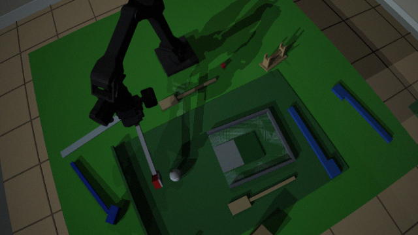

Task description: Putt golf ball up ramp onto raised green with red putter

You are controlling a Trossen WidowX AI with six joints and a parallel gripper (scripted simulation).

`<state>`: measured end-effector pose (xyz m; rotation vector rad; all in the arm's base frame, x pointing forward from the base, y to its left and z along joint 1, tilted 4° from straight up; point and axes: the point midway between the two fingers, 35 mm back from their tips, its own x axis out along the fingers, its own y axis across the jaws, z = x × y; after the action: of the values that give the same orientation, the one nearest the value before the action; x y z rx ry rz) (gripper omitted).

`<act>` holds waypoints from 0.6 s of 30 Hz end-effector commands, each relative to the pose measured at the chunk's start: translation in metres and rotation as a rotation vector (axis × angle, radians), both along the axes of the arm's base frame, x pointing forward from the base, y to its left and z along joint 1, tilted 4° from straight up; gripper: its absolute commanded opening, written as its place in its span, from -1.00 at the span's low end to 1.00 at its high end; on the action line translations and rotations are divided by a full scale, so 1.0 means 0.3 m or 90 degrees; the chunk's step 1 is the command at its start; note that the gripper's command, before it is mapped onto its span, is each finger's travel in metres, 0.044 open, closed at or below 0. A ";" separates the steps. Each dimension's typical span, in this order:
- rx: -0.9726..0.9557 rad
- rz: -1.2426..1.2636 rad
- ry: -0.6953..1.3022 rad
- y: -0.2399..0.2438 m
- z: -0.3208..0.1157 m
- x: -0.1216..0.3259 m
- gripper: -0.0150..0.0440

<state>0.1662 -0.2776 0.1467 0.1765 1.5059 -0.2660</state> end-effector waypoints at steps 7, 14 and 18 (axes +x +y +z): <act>-0.005 -0.003 -0.003 -0.008 -0.039 0.005 -0.49; -0.005 -0.003 -0.003 -0.011 -0.077 0.007 -0.49; -0.005 -0.003 -0.003 -0.012 -0.099 0.008 -0.49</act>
<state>0.1677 -0.2803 0.1204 0.1743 1.5032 -0.2688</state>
